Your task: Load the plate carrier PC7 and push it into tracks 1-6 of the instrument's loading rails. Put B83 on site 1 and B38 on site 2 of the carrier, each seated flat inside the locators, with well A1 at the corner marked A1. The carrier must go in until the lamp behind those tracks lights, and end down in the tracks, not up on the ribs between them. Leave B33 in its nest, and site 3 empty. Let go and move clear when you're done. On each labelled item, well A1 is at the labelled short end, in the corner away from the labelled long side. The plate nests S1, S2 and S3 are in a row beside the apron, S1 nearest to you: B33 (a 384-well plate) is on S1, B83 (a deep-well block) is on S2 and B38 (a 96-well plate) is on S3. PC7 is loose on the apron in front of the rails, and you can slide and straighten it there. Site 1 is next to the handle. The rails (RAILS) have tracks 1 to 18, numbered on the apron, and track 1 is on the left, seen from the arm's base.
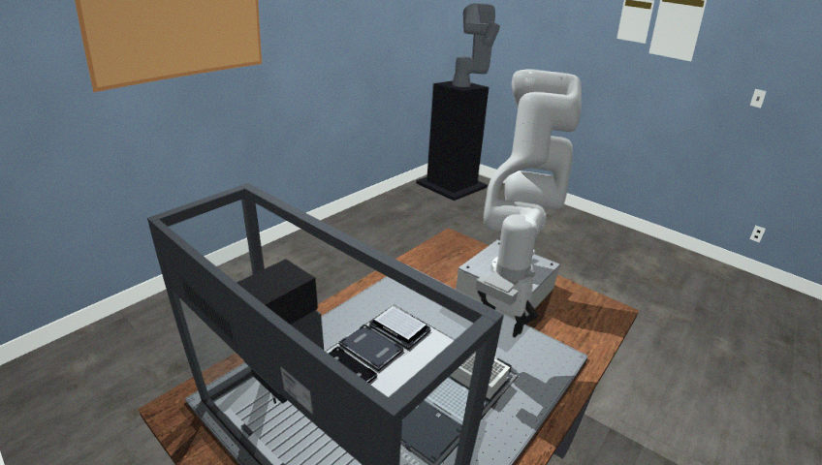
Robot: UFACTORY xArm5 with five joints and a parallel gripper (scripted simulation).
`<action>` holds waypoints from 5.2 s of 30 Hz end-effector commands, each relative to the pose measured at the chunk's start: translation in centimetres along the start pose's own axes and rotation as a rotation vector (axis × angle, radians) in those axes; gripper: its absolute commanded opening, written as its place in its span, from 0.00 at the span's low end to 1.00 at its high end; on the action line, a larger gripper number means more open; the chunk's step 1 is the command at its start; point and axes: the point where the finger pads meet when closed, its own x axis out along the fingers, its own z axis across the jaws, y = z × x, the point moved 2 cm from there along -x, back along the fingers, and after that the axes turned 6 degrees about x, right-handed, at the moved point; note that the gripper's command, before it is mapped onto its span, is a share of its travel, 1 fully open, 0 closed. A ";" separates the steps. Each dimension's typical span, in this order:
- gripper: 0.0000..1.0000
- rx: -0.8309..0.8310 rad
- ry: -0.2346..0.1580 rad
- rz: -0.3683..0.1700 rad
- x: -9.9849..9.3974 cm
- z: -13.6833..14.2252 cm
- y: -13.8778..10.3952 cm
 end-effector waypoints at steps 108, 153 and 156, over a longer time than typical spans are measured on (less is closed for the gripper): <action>0.81 0.000 -0.021 0.015 10.2 0.1 0.2; 0.81 0.000 -0.021 0.015 10.1 -0.3 4.3; 0.81 0.000 -0.021 0.015 10.1 -0.3 4.6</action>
